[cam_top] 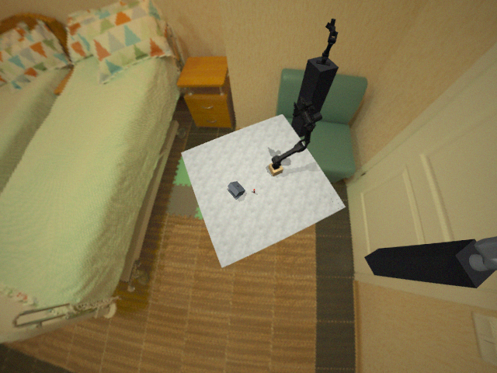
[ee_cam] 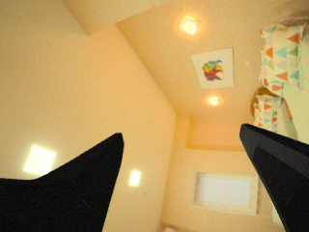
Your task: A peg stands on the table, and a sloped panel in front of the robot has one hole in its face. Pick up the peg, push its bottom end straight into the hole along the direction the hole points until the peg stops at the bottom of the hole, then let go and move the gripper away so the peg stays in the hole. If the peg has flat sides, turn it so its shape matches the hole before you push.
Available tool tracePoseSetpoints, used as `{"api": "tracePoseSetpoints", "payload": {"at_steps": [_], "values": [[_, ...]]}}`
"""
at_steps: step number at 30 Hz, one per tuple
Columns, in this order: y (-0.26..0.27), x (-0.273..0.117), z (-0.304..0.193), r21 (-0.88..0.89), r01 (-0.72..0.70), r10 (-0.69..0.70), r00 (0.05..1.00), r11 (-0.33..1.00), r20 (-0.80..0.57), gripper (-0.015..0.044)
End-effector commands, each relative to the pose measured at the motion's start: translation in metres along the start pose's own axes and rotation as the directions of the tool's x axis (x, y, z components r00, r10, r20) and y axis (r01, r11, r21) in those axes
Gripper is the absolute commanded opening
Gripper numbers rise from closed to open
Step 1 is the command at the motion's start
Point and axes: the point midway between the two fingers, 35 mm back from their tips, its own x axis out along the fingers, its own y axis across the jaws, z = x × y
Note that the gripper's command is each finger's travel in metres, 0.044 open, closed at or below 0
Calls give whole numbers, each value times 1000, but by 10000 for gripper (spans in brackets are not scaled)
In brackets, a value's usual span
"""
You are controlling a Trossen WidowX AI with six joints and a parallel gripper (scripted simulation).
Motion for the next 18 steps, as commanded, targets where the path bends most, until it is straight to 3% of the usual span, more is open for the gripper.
{"api": "tracePoseSetpoints", "payload": {"at_steps": [1, 18], "values": [[0, 0, -1, -4, -1, 1, 1000, 1000, -3, 426], [-7, 18, -153, -226, -101, 21, 944, 969, -330, 440]]}}
